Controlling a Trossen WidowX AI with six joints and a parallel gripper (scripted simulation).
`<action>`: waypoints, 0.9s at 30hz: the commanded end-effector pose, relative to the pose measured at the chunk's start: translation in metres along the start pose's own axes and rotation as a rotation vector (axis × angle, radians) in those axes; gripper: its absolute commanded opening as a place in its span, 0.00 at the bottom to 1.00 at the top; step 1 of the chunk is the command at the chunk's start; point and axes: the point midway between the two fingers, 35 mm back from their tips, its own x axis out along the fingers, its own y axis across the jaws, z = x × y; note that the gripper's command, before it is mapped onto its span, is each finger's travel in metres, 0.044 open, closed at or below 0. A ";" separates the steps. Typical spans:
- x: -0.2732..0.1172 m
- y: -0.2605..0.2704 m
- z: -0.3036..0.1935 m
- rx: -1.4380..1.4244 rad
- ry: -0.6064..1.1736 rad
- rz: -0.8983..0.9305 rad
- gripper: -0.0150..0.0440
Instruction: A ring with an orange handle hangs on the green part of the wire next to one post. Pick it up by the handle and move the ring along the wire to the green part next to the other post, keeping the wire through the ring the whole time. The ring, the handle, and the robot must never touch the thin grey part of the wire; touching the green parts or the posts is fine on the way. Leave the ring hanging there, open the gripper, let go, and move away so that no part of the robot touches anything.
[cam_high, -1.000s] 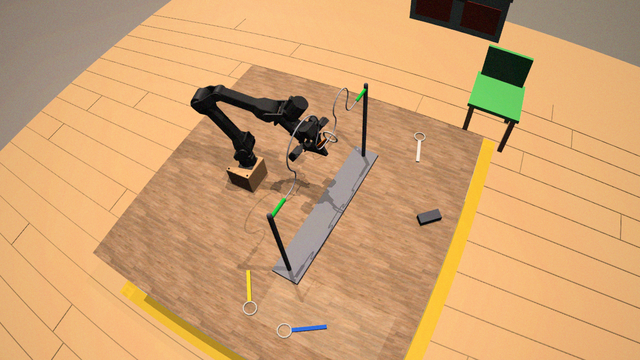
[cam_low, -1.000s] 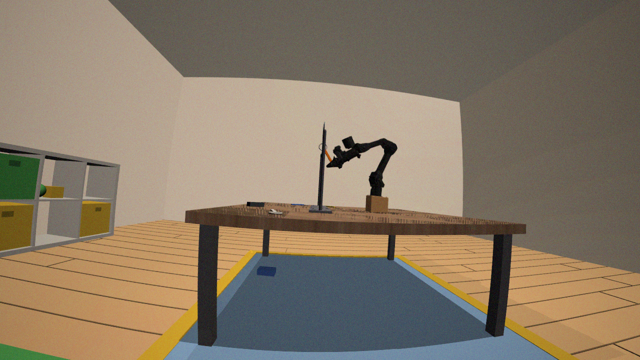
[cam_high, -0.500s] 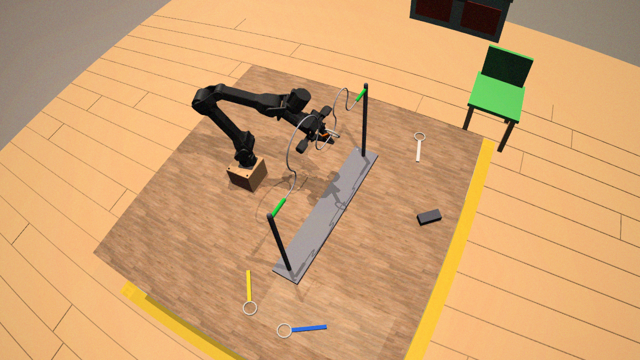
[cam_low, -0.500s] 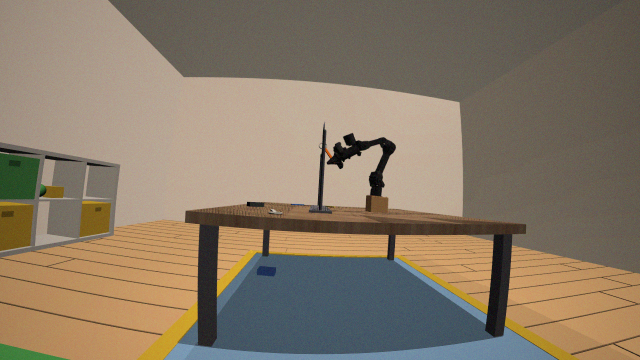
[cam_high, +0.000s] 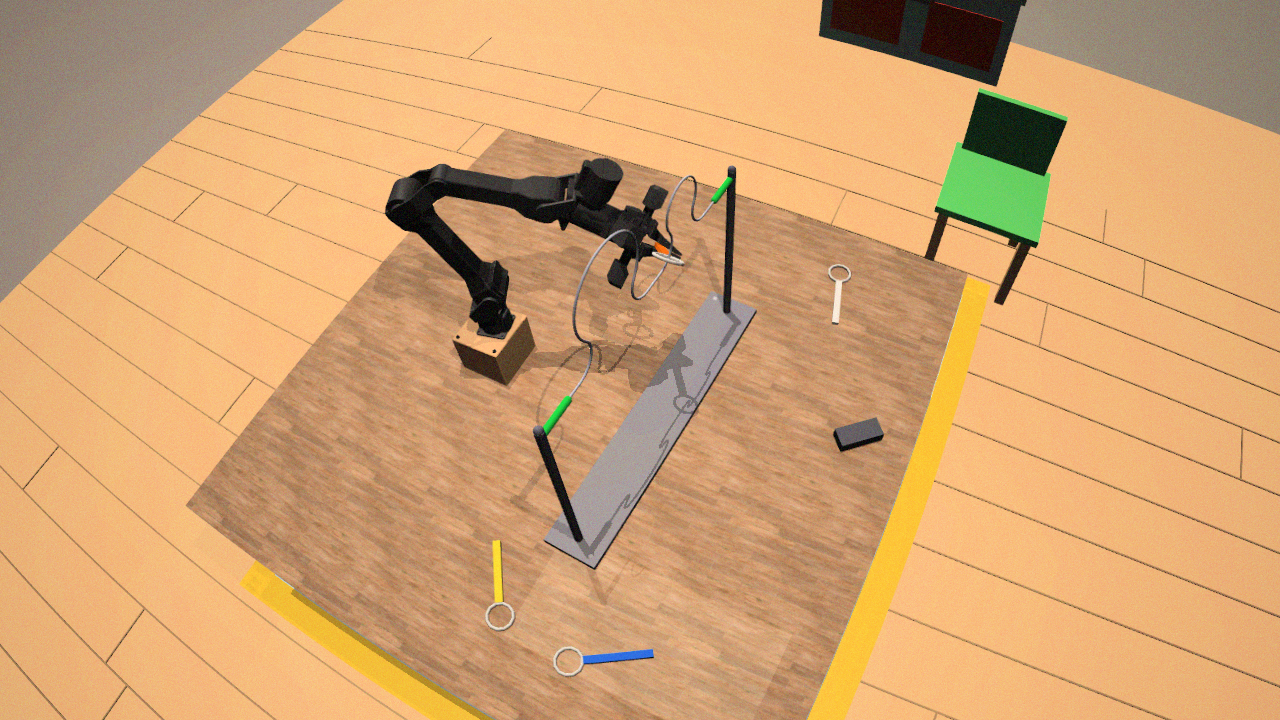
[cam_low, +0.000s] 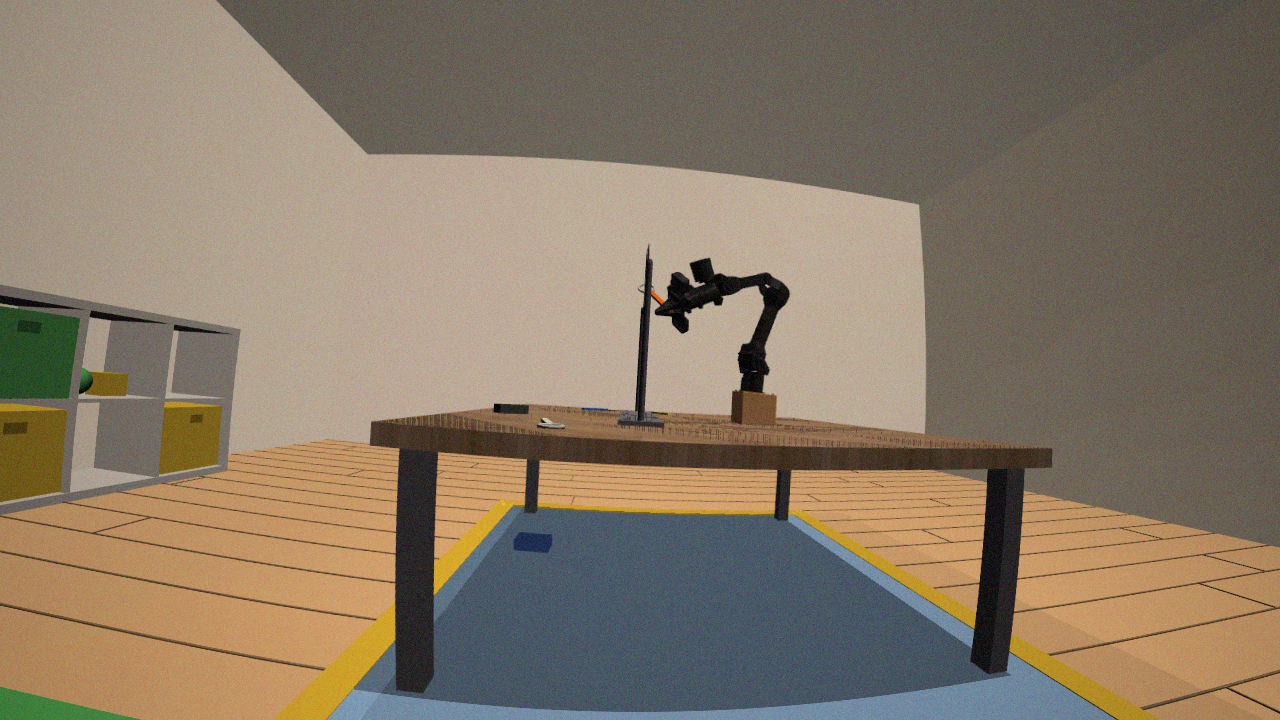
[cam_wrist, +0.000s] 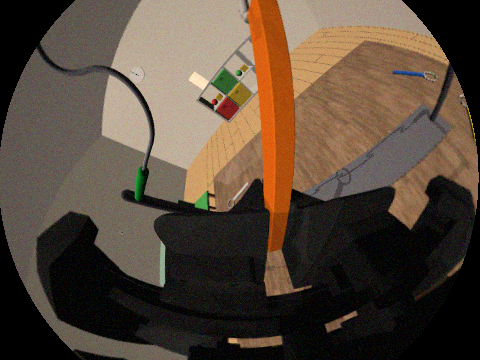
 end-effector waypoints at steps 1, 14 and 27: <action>-0.003 0.017 0.002 0.076 0.007 0.052 0.00; -0.011 0.050 0.009 0.278 0.032 0.168 0.00; -0.021 0.078 0.020 0.457 0.055 0.271 0.00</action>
